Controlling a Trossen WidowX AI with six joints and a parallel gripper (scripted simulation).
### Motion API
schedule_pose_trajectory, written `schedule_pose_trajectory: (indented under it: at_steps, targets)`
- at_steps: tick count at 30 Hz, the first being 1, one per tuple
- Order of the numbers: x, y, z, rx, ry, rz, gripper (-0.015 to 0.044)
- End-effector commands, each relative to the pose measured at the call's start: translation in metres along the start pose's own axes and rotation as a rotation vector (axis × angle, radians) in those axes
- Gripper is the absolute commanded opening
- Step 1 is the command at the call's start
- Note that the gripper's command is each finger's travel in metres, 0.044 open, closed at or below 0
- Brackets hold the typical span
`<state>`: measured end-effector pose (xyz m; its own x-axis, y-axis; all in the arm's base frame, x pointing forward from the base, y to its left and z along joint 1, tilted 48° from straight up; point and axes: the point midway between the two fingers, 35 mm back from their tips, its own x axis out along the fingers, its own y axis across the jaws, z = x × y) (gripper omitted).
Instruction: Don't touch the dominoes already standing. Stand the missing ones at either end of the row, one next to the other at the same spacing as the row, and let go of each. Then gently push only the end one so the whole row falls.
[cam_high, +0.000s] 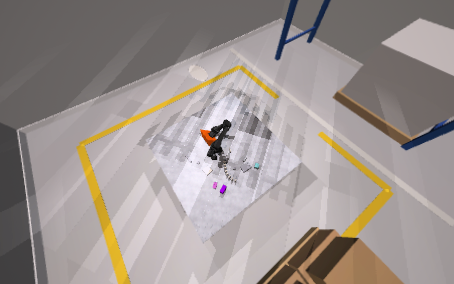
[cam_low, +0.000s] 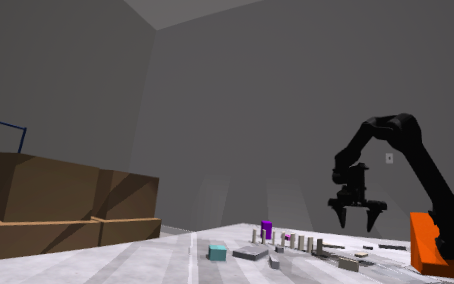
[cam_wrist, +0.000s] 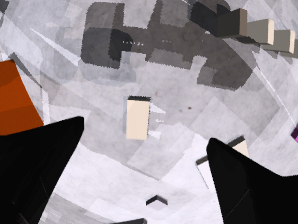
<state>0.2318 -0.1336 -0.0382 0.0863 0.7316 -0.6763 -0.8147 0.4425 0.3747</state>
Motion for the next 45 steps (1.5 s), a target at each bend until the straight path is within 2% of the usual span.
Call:
schedule_pose_trajectory:
  at_steps: [1, 7, 15, 37, 45]
  targets:
    - [0.006, 0.008, -0.006, -0.094, 0.002, 0.004, 0.0440]
    - [0.007, 0.011, -0.009, -0.094, 0.003, 0.004, 0.0440]
    - [0.070, 0.011, -0.009, -0.095, 0.000, 0.005, 0.0440]
    - [0.086, 0.011, -0.009, -0.095, -0.001, 0.005, 0.0440]
    - [0.086, 0.011, -0.009, -0.095, -0.001, 0.005, 0.0230]
